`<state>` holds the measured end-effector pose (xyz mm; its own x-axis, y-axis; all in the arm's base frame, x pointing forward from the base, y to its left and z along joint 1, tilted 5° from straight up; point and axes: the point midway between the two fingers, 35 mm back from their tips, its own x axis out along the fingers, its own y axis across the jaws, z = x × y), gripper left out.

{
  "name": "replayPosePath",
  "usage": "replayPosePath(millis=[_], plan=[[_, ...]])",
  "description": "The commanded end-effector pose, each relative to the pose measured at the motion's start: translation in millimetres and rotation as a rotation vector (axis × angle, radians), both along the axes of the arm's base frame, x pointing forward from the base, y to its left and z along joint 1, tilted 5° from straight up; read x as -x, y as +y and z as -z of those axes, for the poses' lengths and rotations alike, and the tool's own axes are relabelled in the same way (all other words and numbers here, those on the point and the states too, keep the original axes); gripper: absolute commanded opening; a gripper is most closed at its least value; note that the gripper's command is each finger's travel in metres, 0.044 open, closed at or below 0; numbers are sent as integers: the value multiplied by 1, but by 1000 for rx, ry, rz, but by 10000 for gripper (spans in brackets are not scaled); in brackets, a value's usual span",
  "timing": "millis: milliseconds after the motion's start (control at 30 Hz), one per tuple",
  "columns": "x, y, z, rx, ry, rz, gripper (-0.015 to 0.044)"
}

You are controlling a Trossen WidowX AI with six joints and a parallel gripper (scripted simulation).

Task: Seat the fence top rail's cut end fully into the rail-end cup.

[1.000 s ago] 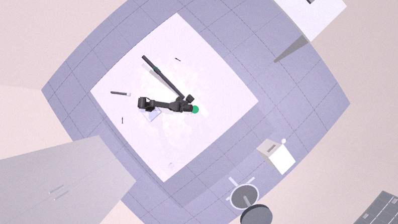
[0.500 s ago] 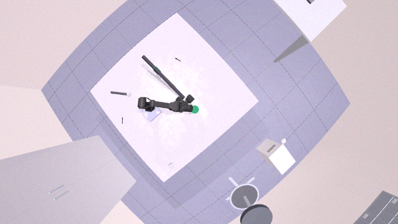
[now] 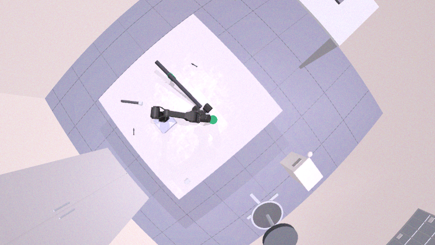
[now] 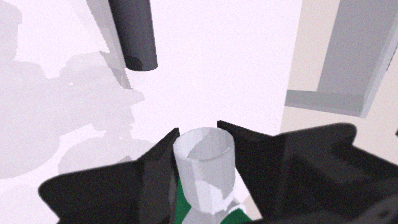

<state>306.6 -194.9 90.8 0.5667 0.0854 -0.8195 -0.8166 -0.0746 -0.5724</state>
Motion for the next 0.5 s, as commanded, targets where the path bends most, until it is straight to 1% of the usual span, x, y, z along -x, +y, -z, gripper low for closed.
replayPosePath(millis=[0,167,333,467], plan=[[0,0,0,0,0,1,184],[0,3,-3,0,0,2,315],[2,17,-19,-1,1,6,440],[5,30,-33,-3,1,11,440]])
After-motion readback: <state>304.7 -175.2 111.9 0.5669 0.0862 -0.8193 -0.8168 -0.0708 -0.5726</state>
